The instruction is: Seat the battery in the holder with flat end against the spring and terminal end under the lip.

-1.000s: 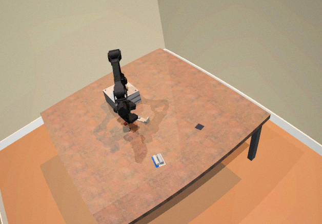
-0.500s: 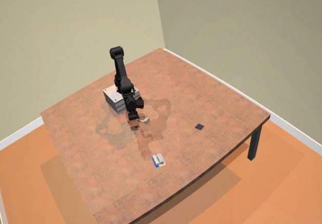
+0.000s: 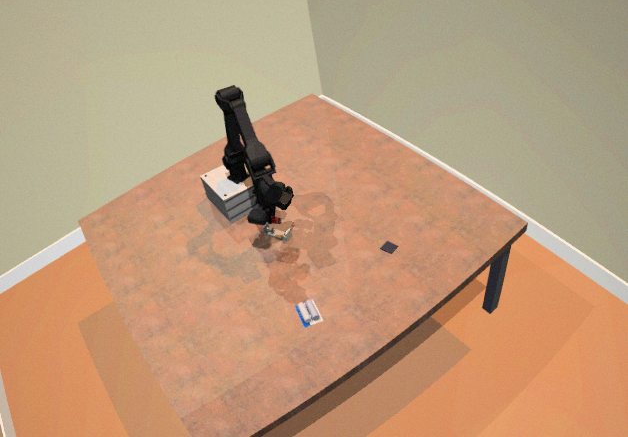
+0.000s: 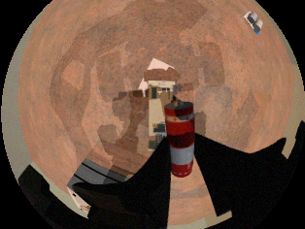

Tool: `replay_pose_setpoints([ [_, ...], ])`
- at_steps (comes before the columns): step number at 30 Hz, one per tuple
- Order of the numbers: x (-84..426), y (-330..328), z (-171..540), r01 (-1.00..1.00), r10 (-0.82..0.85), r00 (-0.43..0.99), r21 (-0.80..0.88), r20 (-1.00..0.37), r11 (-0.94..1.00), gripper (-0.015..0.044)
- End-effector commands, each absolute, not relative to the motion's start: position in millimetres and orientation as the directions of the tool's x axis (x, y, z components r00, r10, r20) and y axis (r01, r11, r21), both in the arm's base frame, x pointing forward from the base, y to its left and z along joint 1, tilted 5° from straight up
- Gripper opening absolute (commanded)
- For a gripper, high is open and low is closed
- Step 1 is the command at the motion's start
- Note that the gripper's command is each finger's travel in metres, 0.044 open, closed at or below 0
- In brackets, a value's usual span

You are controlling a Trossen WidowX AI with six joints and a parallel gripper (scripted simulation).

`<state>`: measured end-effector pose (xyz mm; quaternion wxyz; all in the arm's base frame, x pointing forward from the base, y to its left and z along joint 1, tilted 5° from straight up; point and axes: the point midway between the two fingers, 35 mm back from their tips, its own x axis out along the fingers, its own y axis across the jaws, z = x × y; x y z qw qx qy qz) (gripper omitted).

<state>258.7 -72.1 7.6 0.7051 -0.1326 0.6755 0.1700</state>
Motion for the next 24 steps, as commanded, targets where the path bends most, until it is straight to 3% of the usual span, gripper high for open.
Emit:
replay_pose_setpoints([
  [1, 256.6, -61.2, 9.9, -0.303, 0.063, 0.027, 0.052, -0.998, 0.952, 0.0066],
  [9, 256.3, -56.9, 9.0, -0.244, 0.062, 0.037, 0.051, -0.997, 0.969, 0.0066],
  [24, 261.5, -54.0, -25.4, -0.251, 0.114, 0.241, 0.052, -0.964, 0.967, 0.0066],
])
